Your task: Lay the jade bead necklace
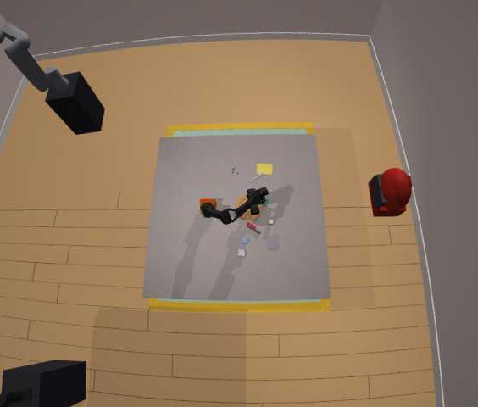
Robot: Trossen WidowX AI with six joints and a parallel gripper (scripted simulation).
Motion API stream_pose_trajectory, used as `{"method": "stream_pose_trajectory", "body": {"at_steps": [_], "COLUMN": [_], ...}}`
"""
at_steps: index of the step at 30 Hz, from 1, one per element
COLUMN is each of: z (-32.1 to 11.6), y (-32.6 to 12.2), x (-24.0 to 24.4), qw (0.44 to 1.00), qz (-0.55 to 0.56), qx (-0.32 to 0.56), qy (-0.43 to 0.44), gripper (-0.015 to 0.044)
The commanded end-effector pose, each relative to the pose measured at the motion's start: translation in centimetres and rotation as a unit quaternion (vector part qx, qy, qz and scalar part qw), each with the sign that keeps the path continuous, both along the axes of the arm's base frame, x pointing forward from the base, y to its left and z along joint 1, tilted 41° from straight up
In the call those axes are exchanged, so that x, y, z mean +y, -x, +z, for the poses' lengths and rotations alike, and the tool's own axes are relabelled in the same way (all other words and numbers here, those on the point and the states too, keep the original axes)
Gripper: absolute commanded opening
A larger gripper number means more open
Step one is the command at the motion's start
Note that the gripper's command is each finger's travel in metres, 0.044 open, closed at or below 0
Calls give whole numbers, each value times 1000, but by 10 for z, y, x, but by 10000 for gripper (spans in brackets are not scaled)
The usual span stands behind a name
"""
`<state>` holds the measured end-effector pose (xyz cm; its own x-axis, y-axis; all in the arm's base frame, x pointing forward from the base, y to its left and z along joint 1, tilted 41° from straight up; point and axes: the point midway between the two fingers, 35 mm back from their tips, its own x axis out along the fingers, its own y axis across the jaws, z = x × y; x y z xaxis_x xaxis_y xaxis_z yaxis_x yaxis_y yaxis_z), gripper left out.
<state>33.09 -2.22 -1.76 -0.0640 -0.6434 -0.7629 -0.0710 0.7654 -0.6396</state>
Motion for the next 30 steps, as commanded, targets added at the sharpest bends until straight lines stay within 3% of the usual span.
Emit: {"method": "stream_pose_trajectory", "body": {"at_steps": [1,5,24,30], "z": [1,9,15,16], "y": [0,0,4,-31], "x": [1,8,13,22], "qw": [1000,1000,1000,1000], "qz": [0,2,4,23], "qx": [0,2,4,19], "qy": [0,1,2,0], "gripper": [341,440,440,282]}}
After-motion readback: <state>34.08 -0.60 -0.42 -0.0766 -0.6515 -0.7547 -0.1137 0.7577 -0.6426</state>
